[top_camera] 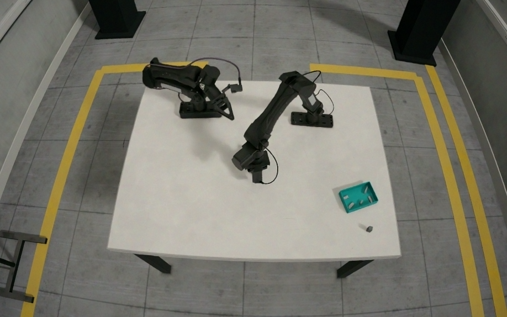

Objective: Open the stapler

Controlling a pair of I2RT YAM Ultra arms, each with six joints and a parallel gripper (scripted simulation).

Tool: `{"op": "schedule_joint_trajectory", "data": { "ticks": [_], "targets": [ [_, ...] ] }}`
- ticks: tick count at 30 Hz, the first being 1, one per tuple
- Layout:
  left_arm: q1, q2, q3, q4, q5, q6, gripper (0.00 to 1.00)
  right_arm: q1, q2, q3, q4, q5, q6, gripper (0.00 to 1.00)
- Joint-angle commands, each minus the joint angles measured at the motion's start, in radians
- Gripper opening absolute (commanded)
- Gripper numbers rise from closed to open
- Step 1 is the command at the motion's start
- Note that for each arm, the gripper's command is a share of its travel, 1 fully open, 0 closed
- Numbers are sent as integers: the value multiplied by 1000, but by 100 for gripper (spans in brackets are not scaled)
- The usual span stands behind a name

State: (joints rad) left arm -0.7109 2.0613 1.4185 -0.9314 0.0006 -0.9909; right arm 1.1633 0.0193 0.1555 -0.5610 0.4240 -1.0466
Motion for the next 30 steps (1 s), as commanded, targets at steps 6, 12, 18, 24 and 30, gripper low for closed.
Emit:
{"op": "schedule_joint_trajectory", "data": {
  "ticks": [6, 12, 18, 24, 30],
  "targets": [
    [2, -27, -14, 13, -1, -2, 29, 226, 19, -13, 7, 160, 37, 100],
    [2, -27, -14, 13, -1, -2, 29, 318, 64, -22, 8, 198, 50, 100],
    [2, -27, -14, 13, -1, -2, 29, 324, 70, -15, 13, 202, 55, 100],
    [2, -27, -14, 13, -1, -2, 29, 324, 71, -15, 13, 202, 55, 100],
    [2, -27, -14, 13, -1, -2, 29, 320, 67, -6, 34, 215, 103, 66]
  ]
}}
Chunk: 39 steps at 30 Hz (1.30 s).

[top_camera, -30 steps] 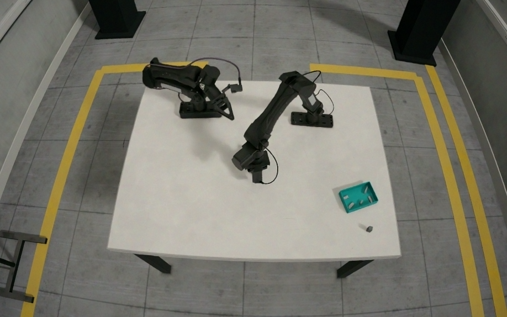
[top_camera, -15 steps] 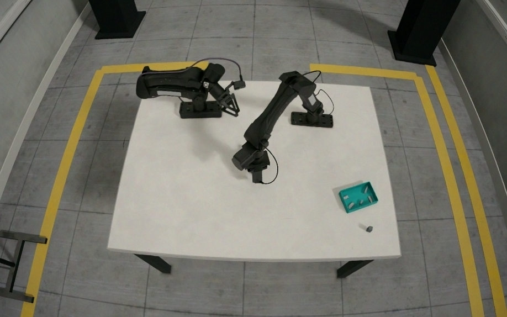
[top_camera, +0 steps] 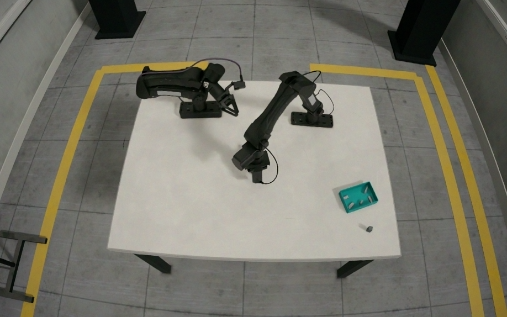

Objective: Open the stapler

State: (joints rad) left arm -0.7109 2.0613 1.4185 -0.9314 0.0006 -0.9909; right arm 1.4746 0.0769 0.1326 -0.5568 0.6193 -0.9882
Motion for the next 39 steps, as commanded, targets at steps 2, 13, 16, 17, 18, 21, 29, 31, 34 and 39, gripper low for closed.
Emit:
{"op": "schedule_joint_trajectory", "data": {
  "ticks": [2, 13, 16, 17, 18, 21, 29, 31, 34, 39],
  "targets": [
    [2, -27, -14, 13, -1, -2, 29, 3, 14, 22, 49, 25, 102, 46],
    [2, -27, -14, 13, -1, -2, 29, -3, 196, 37, 205, 91, 472, 46],
    [2, -27, -14, 13, -1, -2, 29, 2, 242, 48, 245, 117, 584, 46],
    [2, -27, -14, 13, -1, -2, 29, 3, 255, 51, 259, 126, 622, 46],
    [2, -27, -14, 13, -1, -2, 29, 4, 269, 56, 272, 133, 655, 46],
    [2, -27, -14, 13, -1, -2, 29, 8, 318, 64, 323, 162, 761, 46],
    [2, -27, -14, 13, -1, -2, 29, 15, 495, 82, 454, 227, 988, 46],
    [2, -27, -14, 13, -1, -2, 29, 16, 556, 87, 489, 244, 1053, 46],
    [2, -27, -14, 13, -1, -2, 29, 16, 652, 96, 544, 270, 1156, 46],
    [2, -27, -14, 13, -1, -2, 29, 18, 826, 111, 640, 314, 1331, 46]
  ]
}}
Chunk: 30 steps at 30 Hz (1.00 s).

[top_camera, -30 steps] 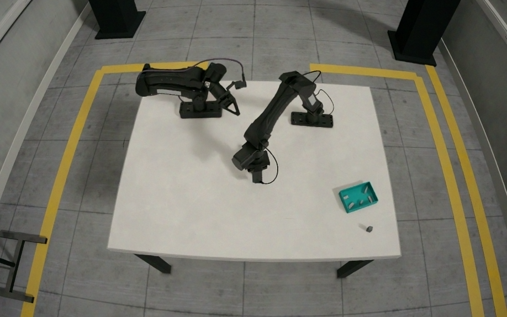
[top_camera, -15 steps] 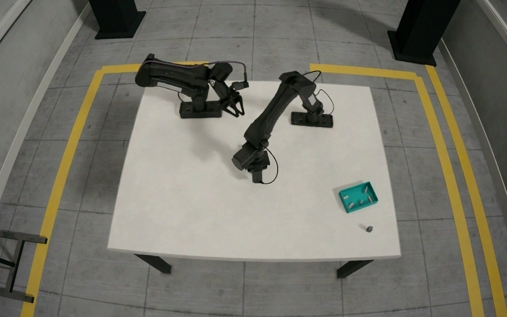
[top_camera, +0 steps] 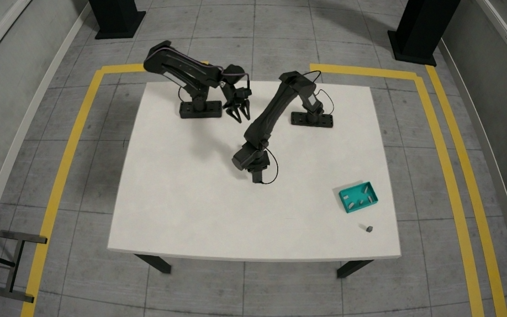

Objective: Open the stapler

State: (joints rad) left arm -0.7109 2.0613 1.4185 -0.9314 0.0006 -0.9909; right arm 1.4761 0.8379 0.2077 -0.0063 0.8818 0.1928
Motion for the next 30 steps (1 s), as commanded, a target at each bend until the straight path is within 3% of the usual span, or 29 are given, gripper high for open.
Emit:
{"op": "schedule_joint_trajectory", "data": {
  "ticks": [1, 3, 13, 18, 30],
  "targets": [
    [2, -27, -14, 13, -1, -2, 29, 16, 103, 39, 109, 61, 186, 46],
    [2, -27, -14, 13, -1, -2, 29, 16, 103, 39, 109, 61, 186, 46],
    [2, -27, -14, 13, -1, -2, 29, 23, 558, 75, 335, 172, 604, 46],
    [2, -27, -14, 13, -1, -2, 29, 33, 766, 97, 396, 228, 723, 46],
    [2, -27, -14, 13, -1, -2, 29, 39, 810, 116, 366, 245, 738, 46]
  ]
}}
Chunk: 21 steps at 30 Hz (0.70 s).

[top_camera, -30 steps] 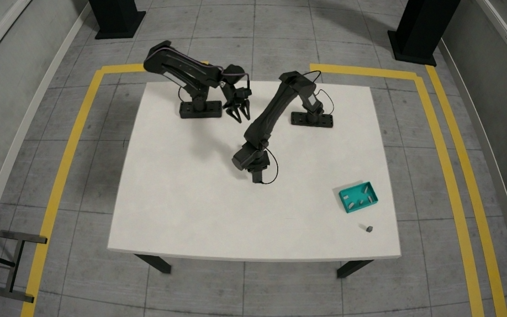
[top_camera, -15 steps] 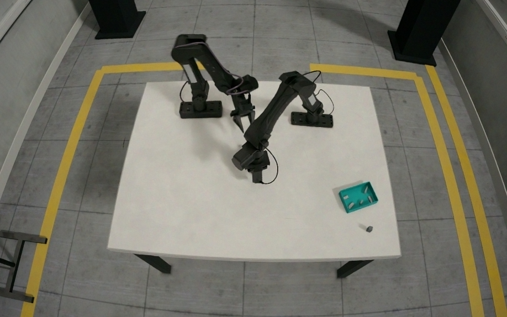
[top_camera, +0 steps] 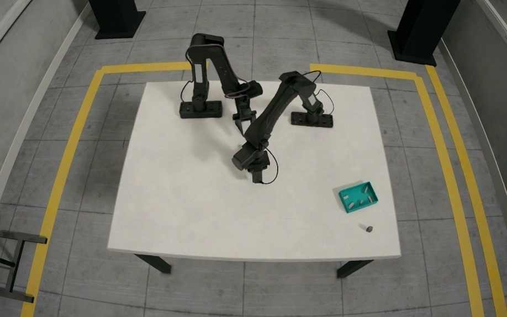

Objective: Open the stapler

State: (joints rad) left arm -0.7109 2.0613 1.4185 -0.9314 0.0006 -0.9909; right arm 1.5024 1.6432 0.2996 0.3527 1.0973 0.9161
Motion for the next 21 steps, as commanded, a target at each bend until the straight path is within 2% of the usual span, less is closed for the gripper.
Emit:
{"op": "schedule_joint_trajectory", "data": {
  "ticks": [1, 7, 21],
  "targets": [
    [2, -27, -14, 13, -1, -2, 29, 13, 4, 24, 6, 29, 15, 46],
    [1, -18, -3, 3, -1, -1, 29, -10, 9, 15, 34, 24, -8, 46],
    [1, -18, -3, 3, -1, -1, 29, -107, 70, 10, 236, -44, -164, 46]
  ]
}}
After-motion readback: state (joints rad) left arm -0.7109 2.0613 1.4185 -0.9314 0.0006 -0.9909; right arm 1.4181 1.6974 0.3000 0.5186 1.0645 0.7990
